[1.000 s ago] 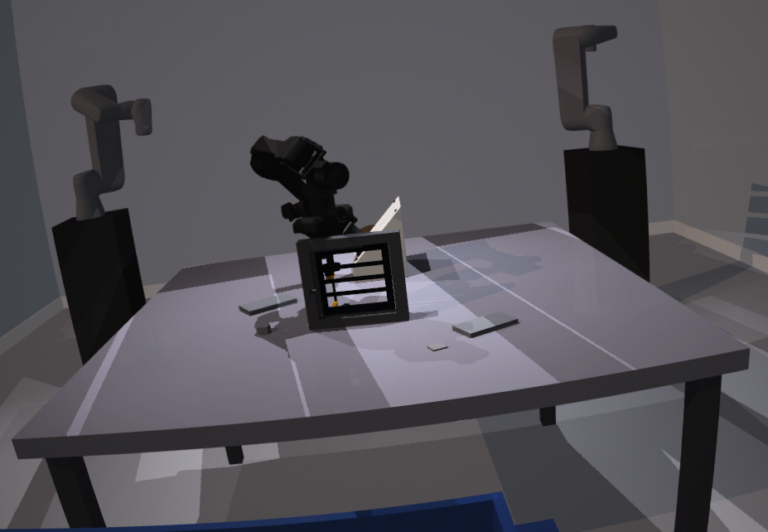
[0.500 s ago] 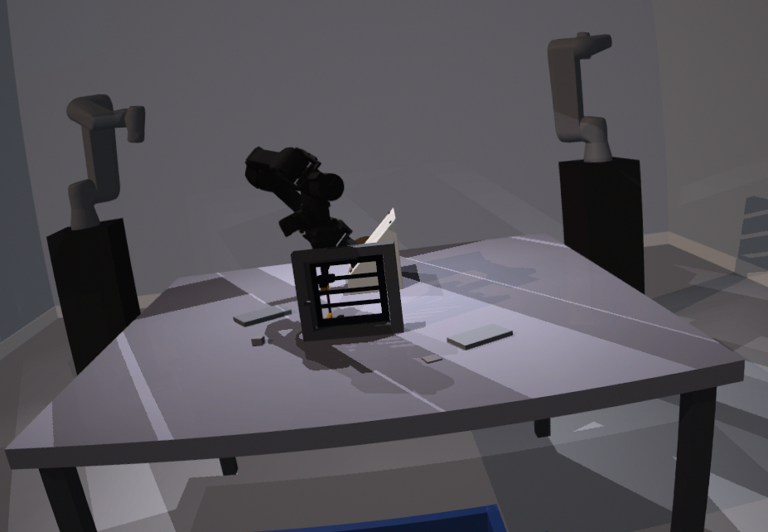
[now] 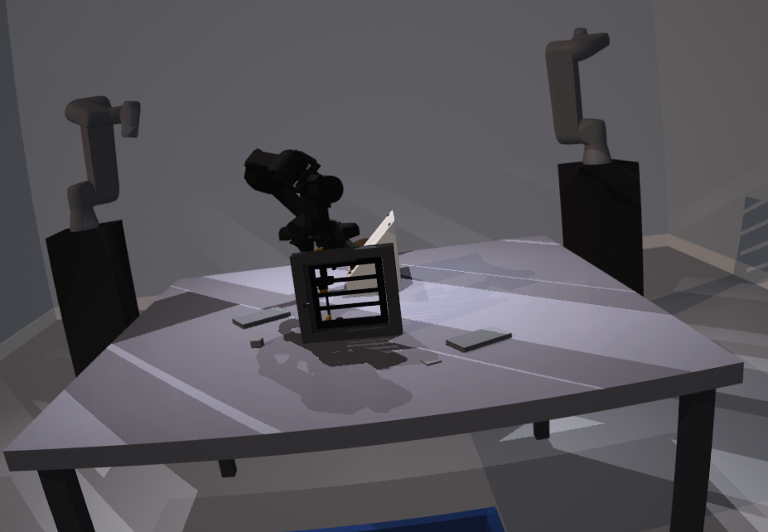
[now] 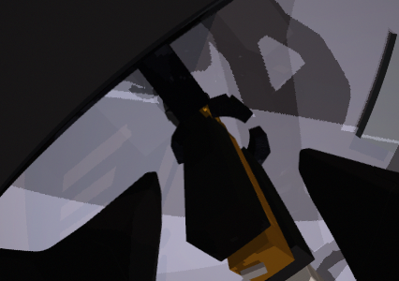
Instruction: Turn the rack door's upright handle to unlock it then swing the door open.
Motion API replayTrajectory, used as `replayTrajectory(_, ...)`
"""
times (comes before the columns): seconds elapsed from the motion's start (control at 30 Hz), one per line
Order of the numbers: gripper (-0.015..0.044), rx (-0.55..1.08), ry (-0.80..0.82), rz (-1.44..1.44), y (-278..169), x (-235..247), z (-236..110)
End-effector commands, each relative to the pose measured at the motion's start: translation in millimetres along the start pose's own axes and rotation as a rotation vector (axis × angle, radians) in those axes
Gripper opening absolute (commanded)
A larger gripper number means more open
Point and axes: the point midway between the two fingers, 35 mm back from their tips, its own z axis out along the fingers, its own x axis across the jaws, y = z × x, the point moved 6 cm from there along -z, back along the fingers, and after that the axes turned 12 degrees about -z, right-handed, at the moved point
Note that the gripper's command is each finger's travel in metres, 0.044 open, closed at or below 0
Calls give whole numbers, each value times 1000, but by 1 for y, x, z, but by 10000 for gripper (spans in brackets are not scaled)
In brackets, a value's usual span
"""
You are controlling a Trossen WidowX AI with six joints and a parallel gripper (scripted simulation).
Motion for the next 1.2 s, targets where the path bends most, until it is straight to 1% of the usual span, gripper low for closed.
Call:
replayTrajectory(0.0,290,-1,-1,-185,0,0,0)
replayTrajectory(1.17,290,0,-1,-1919,0,0,0)
